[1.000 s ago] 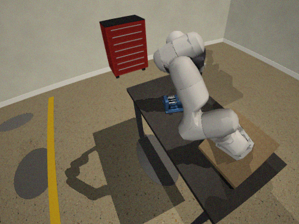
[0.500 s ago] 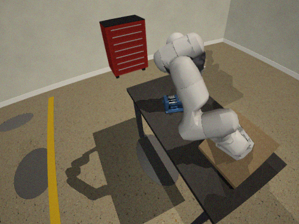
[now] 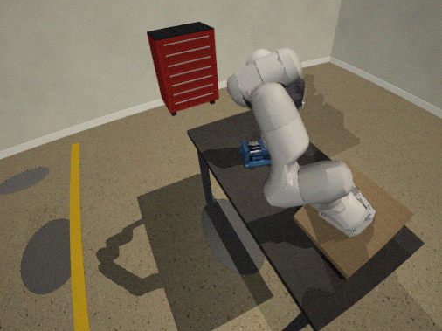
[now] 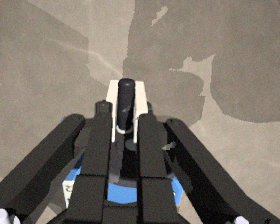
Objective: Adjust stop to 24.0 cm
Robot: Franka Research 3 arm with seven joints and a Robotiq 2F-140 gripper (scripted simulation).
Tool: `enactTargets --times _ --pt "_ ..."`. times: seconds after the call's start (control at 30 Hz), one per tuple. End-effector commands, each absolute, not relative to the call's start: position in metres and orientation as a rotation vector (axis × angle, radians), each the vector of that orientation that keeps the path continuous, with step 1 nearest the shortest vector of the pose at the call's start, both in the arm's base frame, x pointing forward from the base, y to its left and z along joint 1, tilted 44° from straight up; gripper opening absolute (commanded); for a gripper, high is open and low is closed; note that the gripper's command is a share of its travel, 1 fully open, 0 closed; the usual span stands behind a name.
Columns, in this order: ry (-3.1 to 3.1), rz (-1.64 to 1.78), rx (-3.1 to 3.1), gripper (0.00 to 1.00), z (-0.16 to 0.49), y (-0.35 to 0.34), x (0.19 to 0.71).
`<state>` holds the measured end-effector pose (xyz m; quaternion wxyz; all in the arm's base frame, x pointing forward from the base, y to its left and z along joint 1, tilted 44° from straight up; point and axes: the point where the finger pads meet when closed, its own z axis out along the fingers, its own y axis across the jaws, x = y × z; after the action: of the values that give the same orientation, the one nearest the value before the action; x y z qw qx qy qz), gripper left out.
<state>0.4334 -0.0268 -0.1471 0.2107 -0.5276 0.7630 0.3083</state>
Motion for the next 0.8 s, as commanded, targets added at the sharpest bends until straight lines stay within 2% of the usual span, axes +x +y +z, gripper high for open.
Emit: enactTargets --times 0.0,0.77 --pt "2.112 0.860 -1.471 0.04 -0.148 -0.024 0.428" --pt "2.112 0.860 -1.471 0.04 -0.131 -0.026 0.400"
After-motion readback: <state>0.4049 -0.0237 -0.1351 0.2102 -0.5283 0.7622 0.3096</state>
